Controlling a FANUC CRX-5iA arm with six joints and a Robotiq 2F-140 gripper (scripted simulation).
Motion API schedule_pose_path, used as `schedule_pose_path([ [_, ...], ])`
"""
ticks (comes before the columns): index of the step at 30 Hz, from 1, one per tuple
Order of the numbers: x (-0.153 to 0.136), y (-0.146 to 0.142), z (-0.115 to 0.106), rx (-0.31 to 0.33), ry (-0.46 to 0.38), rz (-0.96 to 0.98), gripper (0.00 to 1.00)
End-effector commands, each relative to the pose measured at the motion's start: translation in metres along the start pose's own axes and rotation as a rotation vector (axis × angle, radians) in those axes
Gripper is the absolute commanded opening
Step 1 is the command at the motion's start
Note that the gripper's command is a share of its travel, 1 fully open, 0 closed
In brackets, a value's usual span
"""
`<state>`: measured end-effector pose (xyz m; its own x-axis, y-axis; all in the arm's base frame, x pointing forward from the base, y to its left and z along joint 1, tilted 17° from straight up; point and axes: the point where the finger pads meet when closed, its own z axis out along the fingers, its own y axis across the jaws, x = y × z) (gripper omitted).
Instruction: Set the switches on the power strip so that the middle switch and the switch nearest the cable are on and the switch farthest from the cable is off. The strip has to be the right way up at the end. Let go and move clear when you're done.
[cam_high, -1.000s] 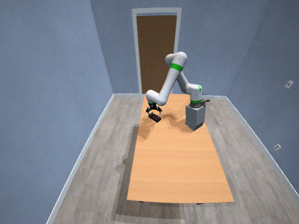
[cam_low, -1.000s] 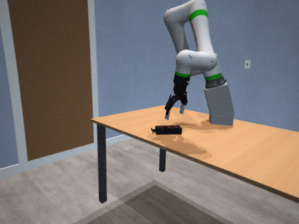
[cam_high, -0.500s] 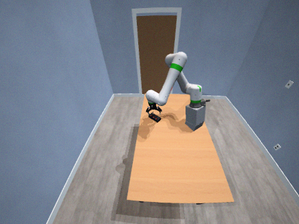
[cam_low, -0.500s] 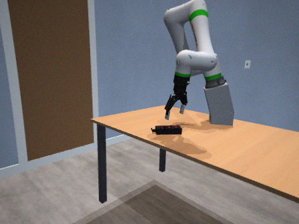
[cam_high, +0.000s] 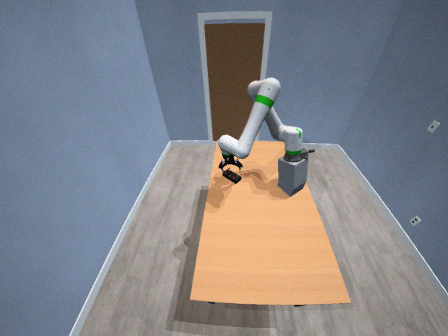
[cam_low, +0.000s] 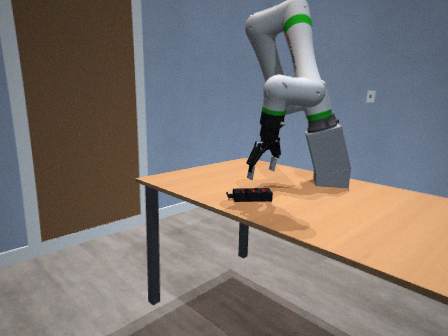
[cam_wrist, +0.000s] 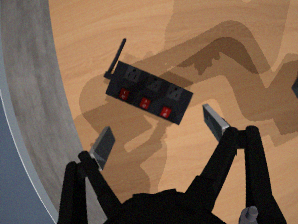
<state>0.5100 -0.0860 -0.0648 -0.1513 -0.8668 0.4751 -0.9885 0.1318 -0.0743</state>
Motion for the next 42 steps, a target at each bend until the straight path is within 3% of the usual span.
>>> schedule_pose_path([
  [1,0.000,0.000,0.000,0.000,0.000,0.000,1.00],
  [16,0.001,0.000,0.000,0.000,-0.003,0.000,1.00],
  [20,0.052,0.009,-0.014,0.042,-0.161,-0.003,1.00],
  [23,0.052,0.009,-0.014,0.042,-0.161,-0.003,1.00],
  [26,0.079,0.015,-0.023,0.090,-0.233,-0.001,1.00],
  [42,0.086,0.016,-0.025,0.104,-0.249,-0.001,1.00],
])
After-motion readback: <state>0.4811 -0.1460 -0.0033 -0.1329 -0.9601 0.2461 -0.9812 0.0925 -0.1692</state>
